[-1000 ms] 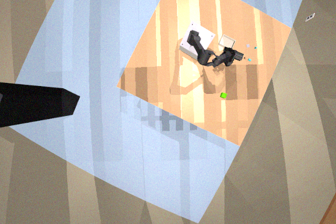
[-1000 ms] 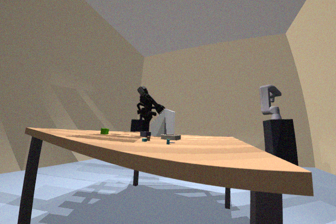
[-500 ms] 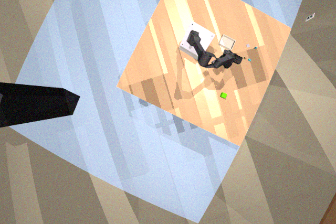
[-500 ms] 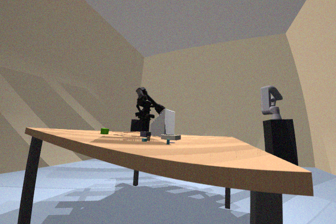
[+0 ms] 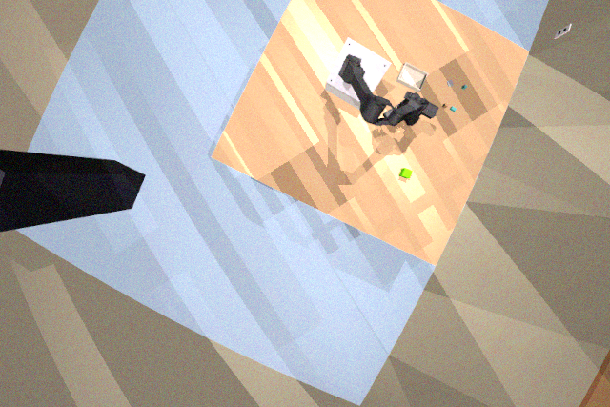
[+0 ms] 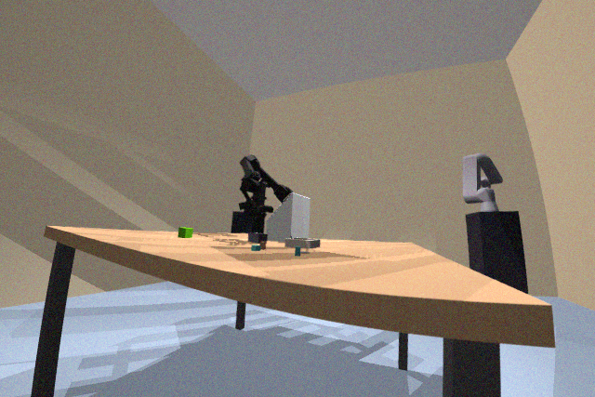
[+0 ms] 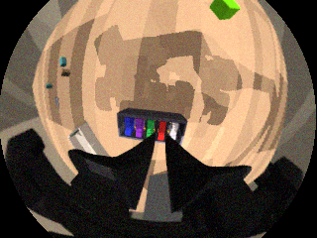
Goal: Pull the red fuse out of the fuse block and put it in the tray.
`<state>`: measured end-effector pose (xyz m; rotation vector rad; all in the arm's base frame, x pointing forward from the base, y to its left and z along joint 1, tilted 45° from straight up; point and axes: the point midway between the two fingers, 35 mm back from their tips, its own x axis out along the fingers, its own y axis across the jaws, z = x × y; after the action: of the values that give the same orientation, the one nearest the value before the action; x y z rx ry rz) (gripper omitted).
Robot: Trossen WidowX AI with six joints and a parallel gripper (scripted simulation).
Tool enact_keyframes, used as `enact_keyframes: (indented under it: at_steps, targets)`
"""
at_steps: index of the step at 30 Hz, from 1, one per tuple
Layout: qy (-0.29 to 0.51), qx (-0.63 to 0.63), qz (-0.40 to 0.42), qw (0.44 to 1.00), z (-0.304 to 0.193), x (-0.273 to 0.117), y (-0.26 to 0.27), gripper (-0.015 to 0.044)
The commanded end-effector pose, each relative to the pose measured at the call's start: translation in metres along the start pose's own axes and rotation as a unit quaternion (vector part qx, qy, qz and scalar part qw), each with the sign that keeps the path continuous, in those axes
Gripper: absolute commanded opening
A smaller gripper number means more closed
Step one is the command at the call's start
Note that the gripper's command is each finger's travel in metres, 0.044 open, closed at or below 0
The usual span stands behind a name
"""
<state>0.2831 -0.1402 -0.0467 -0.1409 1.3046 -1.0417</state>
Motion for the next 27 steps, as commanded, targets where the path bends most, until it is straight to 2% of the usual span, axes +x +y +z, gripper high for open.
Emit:
enact_keyframes:
  at_steps: [1, 27]
  targets:
    - [0.002, -0.003, -0.003, 1.000, -0.001, 0.007, -0.001, 0.0063]
    - [0.002, -0.003, -0.004, 1.000, -0.001, 0.018, -0.001, 0.0063]
